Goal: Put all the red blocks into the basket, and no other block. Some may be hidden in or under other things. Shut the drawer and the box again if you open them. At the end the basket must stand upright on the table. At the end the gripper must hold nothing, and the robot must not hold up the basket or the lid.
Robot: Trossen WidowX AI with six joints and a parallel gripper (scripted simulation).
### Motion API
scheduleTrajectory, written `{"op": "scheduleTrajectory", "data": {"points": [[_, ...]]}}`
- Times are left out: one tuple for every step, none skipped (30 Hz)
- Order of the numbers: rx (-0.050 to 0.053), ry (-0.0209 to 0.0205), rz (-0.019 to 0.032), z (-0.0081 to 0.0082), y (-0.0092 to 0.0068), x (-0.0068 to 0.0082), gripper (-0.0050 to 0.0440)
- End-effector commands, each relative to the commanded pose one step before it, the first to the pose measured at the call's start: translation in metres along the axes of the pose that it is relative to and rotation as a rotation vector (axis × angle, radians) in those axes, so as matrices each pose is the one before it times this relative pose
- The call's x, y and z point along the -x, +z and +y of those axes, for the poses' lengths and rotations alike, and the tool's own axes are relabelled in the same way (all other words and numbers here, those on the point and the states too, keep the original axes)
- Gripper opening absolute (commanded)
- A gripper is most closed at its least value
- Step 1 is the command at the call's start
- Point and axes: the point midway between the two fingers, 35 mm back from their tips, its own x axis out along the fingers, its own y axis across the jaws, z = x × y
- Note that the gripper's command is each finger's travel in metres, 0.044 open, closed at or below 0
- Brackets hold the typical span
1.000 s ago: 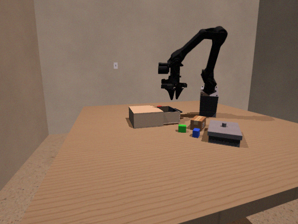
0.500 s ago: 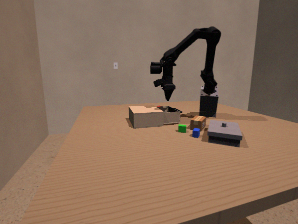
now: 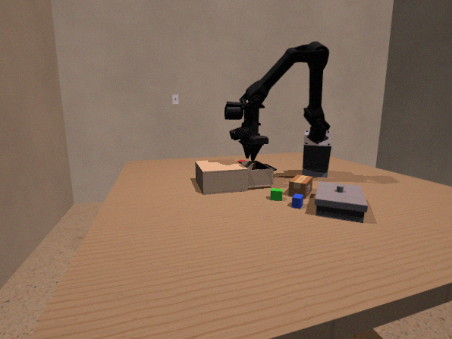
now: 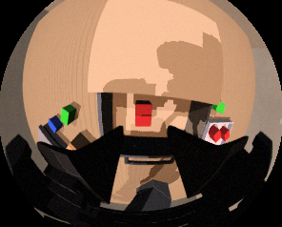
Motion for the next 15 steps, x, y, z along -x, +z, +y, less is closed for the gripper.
{"op": "scheduleTrajectory", "data": {"points": [[-0.0094,0.0013,0.01935,-0.0011,-0.00553,-0.02846,0.0232],[0.0,0.0,0.0,0.0,0.0,-0.00667,0.0232],[0.0,0.0,0.0,0.0,0.0,-0.00667,0.0232],[0.0,0.0,0.0,0.0,0.0,-0.00667,0.0232],[0.0,0.0,0.0,0.0,0.0,-0.006,0.0232],[0.0,0.0,0.0,0.0,0.0,0.0,0.0232],[0.0,0.0,0.0,0.0,0.0,0.0,0.0232],[0.0,0.0,0.0,0.0,0.0,0.0,0.0232],[0.0,0.0,0.0,0.0,0.0,0.0,0.0232],[0.0,0.0,0.0,0.0,0.0,0.0,0.0232],[0.0,0.0,0.0,0.0,0.0,0.0,0.0232],[0.0,0.0,0.0,0.0,0.0,-0.00267,0.0232],[0.0,0.0,0.0,0.0,0.0,-0.00267,0.0232],[0.0,0.0,0.0,0.0,0.0,-0.00267,0.0232],[0.0,0.0,0.0,0.0,0.0,-0.00267,0.0232]]}}
